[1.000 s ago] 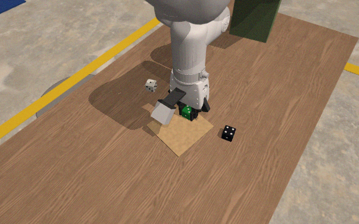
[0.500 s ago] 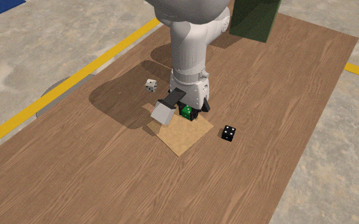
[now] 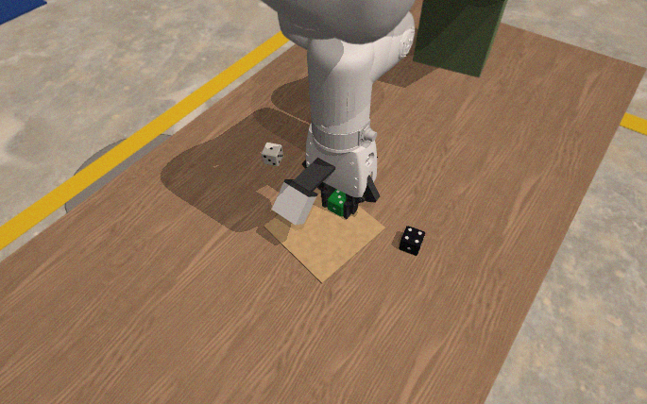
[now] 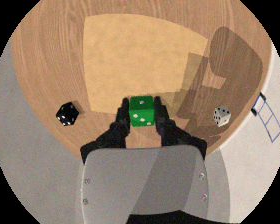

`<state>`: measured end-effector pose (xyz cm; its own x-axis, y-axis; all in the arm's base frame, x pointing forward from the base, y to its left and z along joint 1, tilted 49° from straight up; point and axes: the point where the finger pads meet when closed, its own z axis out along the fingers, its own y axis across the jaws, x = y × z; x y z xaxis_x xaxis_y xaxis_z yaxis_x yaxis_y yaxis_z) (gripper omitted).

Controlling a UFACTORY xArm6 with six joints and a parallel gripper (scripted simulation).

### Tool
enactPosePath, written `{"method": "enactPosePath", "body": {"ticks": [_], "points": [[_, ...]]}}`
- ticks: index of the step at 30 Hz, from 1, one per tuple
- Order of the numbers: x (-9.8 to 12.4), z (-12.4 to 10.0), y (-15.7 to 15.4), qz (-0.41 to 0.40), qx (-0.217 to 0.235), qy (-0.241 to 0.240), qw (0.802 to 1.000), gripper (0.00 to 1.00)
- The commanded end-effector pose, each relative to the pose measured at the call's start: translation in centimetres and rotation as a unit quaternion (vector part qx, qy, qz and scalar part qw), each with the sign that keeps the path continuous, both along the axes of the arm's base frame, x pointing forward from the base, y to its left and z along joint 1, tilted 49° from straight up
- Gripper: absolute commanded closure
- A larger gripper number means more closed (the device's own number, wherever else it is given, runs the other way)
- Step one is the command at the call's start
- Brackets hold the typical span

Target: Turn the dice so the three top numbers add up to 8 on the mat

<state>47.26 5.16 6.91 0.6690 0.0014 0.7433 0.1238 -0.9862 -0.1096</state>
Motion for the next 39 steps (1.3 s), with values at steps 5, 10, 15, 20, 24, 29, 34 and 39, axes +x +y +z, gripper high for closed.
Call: {"method": "enactPosePath", "body": {"ticks": [5, 10, 15, 20, 24, 29, 34, 39], "points": [[0.0, 0.0, 0.0, 0.000, 0.000, 0.000, 1.000, 0.57], [0.0, 0.0, 0.0, 0.000, 0.000, 0.000, 1.000, 0.53], [0.0, 0.0, 0.0, 0.000, 0.000, 0.000, 1.000, 0.53], [-0.2, 0.2, 0.0, 0.000, 0.000, 0.000, 1.000, 0.53], [-0.5, 0.4, -0.1, 0.000, 0.000, 0.000, 1.000, 0.53], [-2.0, 1.8, -0.5, 0.000, 0.000, 0.000, 1.000, 0.53], [-4.0, 3.7, -0.9, 0.000, 0.000, 0.000, 1.000, 0.53], [-5.1, 4.6, -1.2, 0.000, 0.000, 0.000, 1.000, 0.53]]}}
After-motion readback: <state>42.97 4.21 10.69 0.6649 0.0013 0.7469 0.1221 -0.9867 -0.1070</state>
